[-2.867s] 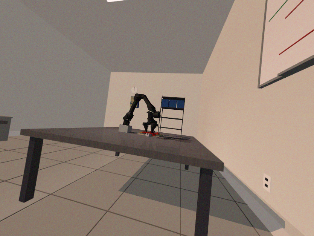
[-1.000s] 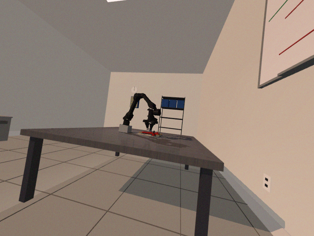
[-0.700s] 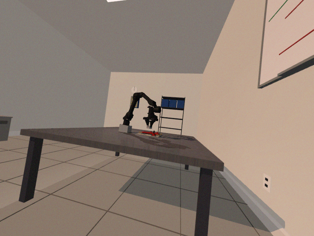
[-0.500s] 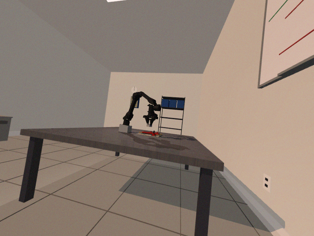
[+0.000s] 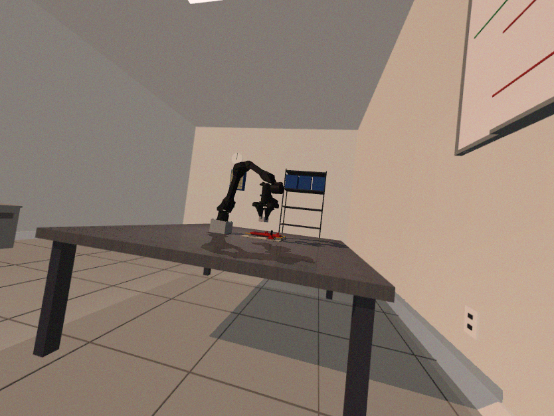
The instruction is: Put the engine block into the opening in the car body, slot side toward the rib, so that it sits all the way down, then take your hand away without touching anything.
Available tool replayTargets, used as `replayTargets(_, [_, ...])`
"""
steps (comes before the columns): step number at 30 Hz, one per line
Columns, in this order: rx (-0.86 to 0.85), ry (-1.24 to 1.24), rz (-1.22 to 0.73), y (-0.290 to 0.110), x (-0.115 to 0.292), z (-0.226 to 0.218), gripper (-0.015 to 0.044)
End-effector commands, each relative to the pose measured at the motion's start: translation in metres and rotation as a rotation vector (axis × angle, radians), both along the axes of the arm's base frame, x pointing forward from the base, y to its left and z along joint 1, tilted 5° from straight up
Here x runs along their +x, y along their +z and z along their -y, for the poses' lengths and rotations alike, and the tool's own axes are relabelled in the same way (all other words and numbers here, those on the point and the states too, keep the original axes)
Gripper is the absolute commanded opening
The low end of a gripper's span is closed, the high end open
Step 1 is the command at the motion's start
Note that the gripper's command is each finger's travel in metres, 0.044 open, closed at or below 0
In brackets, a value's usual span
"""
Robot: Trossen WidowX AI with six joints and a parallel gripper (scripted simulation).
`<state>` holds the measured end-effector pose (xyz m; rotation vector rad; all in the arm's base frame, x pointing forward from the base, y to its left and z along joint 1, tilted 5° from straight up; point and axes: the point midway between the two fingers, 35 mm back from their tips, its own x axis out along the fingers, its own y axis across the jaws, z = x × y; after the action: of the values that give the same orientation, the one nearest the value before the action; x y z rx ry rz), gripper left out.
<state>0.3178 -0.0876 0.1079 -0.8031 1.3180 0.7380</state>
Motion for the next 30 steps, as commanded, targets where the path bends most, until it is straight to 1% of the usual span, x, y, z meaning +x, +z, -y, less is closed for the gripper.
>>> replayTargets(1, [0.002,-0.002,-0.005,-0.004,-0.001,0.0,0.0])
replayTargets(7, [0.038,0.002,0.017,-0.001,-0.001,0.001,0.0])
replayTargets(11, [0.1,0.007,0.053,-0.002,-0.002,0.003,0.0])
replayTargets(30, [0.615,0.071,0.354,-0.016,-0.012,0.017,0.0])
